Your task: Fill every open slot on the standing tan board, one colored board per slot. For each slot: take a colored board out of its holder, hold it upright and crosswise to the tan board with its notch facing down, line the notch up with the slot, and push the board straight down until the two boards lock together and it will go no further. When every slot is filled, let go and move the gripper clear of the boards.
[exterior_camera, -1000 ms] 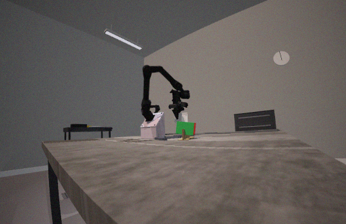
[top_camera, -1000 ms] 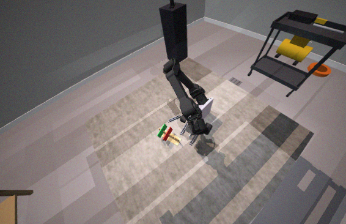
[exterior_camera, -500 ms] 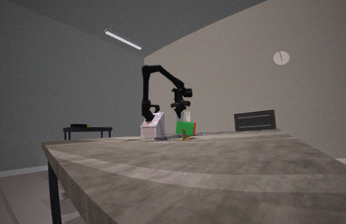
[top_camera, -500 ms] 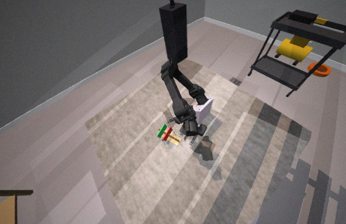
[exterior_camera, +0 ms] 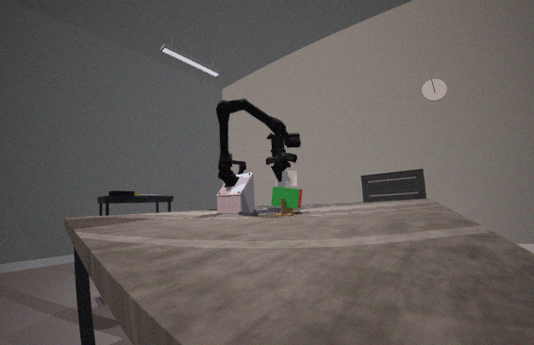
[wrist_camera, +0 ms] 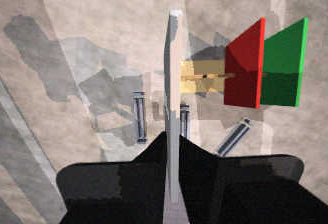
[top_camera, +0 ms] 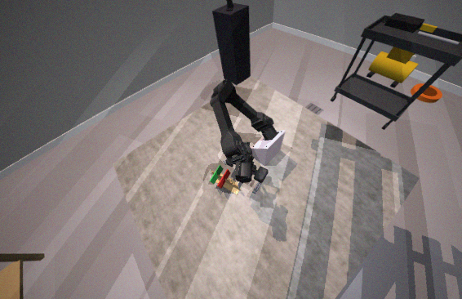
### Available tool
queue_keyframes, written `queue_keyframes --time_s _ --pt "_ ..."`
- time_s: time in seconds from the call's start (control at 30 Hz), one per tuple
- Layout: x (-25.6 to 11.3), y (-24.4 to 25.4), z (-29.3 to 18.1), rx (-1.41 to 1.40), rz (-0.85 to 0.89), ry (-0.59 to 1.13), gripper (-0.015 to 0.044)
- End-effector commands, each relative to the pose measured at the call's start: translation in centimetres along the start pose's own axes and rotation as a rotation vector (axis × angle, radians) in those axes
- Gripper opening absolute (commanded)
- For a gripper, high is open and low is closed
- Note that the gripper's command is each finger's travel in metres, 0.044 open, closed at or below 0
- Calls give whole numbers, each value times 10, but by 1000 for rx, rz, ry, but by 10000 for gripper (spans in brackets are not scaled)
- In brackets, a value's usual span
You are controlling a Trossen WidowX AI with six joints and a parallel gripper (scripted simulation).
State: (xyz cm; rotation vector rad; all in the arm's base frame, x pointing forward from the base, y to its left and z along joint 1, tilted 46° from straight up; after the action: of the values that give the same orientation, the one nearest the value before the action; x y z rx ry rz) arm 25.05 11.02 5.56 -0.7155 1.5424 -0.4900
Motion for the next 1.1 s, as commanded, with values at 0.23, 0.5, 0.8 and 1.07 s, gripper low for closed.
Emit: queue_keyframes --time_s 0.23,0.5,0.8,1.07 --pt "0 -24 16 -6 -7 -3 0" --pt "1 -42 25 -12 -14 0 0" --pt "2 -57 32 -18 -22 4 0" --pt "24 -57 32 -18 -22 3 0"
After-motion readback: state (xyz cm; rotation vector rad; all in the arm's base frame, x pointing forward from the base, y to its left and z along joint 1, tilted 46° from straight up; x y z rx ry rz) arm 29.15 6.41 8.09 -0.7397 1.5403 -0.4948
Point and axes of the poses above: the point midway between the two fingers, 35 mm back from their tips, its own x axis out along the fingers, its own y axis across the jaws, z = x × y, the point moved 10 cm from there along -x, back along the fingers, and after that the axes turned 2 degrees about x, right-handed, at the moved point
